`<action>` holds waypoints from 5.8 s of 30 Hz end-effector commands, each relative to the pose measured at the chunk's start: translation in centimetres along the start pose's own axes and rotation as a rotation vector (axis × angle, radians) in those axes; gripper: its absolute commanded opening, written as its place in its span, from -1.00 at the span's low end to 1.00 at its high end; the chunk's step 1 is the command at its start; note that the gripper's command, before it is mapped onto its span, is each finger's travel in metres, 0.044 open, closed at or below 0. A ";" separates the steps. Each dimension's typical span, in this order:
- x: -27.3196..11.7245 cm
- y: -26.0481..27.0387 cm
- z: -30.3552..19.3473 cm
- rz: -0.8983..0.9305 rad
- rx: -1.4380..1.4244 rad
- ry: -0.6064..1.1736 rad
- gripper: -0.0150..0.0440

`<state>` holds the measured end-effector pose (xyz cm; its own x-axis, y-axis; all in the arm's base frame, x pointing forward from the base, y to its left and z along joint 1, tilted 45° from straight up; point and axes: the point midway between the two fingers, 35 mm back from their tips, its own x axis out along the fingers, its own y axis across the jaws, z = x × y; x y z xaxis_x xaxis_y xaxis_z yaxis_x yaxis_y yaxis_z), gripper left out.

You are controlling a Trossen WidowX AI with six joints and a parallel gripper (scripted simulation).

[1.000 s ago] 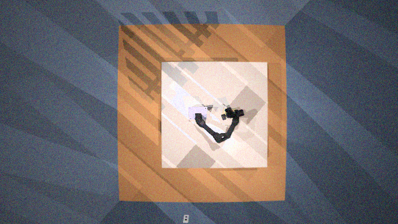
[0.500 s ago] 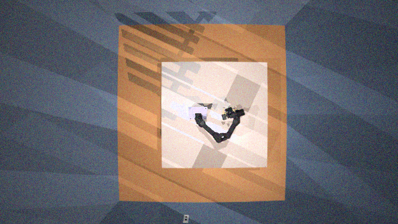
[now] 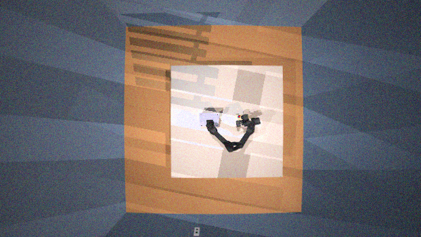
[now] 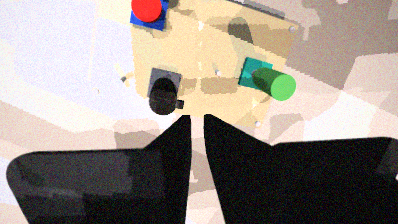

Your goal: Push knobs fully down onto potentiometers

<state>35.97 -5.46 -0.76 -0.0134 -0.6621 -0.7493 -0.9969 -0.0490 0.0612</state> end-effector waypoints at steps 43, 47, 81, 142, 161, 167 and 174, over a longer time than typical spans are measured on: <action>-2.2 -6.4 1.3 0.018 1.485 0.081 -0.49; -1.2 -6.4 1.3 0.018 1.485 0.081 -0.49; 1.9 -6.1 1.1 0.017 1.485 0.083 -0.49; 2.9 -6.1 1.0 0.016 1.485 0.083 -0.49; 3.2 -6.1 1.0 0.016 1.485 0.084 -0.49; 3.4 -6.0 1.0 0.016 1.485 0.084 -0.49; 3.4 -6.0 1.0 0.016 1.485 0.084 -0.49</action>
<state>41.79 -5.98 -3.96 -0.0669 -0.6983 -0.7127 -0.1752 0.7114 -0.6806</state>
